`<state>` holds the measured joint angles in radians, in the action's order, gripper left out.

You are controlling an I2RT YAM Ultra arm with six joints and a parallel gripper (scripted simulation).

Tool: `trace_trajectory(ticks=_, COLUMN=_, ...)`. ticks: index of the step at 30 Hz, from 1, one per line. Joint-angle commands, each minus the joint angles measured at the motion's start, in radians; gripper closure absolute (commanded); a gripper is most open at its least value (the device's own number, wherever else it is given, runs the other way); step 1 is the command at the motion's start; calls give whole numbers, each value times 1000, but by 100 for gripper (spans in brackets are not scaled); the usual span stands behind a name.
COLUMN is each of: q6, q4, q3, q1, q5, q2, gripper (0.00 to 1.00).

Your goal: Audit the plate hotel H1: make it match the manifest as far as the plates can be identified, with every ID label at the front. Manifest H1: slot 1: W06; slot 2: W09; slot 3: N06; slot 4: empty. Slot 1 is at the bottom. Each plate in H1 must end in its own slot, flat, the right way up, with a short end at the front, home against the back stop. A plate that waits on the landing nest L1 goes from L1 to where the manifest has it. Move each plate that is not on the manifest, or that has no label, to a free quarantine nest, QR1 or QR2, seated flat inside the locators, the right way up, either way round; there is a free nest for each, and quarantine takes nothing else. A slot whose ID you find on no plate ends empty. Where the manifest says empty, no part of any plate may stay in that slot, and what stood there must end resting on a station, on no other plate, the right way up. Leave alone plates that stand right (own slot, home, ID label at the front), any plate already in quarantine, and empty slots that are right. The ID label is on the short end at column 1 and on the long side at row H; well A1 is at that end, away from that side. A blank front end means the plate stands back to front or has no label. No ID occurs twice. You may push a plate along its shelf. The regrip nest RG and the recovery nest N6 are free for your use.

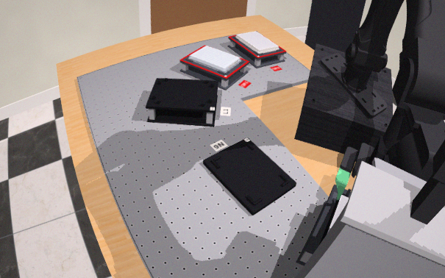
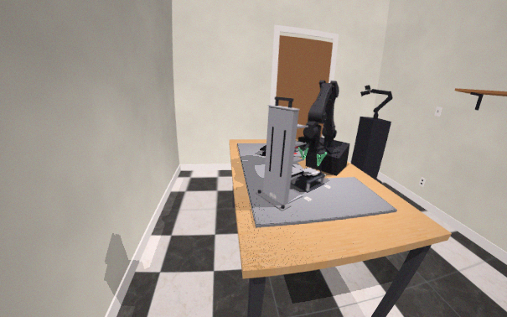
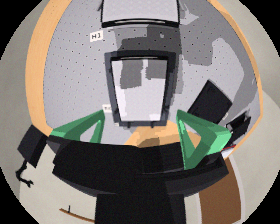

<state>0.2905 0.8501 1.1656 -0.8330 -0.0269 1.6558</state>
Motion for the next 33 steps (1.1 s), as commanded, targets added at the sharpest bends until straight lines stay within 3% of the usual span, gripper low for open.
trace_trajectory(ticks=1, q6=-4, q4=-12, q3=29, q1=4, q5=5, q2=-21, gripper=0)
trace_trajectory(ticks=33, q6=-4, q4=-20, q3=23, q1=4, q5=5, q2=-4, gripper=0)
